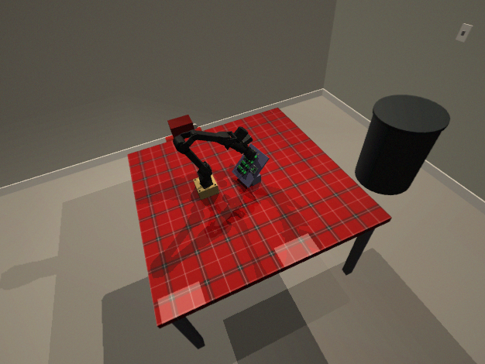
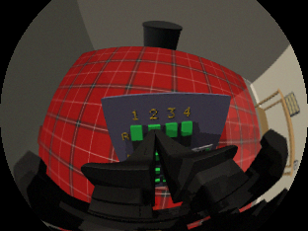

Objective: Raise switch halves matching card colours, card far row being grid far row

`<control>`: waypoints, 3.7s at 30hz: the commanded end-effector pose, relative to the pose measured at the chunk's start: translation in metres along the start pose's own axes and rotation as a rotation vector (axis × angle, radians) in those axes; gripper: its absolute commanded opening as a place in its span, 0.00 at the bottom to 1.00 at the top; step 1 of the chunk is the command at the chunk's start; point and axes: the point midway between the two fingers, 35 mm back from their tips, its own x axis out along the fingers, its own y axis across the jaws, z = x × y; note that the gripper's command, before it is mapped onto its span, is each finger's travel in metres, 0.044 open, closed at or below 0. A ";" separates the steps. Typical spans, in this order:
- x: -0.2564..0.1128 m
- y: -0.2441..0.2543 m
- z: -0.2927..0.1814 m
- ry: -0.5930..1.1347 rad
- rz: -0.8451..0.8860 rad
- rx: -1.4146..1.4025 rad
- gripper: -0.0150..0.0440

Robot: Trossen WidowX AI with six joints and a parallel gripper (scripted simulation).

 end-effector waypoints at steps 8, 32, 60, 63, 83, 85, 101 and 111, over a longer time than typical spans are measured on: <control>-0.055 -0.001 -0.002 -0.019 -0.004 0.004 0.25; -0.029 -0.043 -0.022 -0.048 -0.007 0.001 0.25; -0.005 -0.043 -0.022 -0.049 -0.007 0.001 0.25; -0.005 -0.043 -0.022 -0.049 -0.007 0.001 0.25; -0.004 -0.043 -0.021 -0.049 -0.007 0.001 0.25; -0.003 -0.043 -0.021 -0.049 -0.007 0.001 0.25; -0.001 -0.043 -0.021 -0.049 -0.007 0.001 0.25; 0.000 -0.043 -0.021 -0.049 -0.007 0.001 0.25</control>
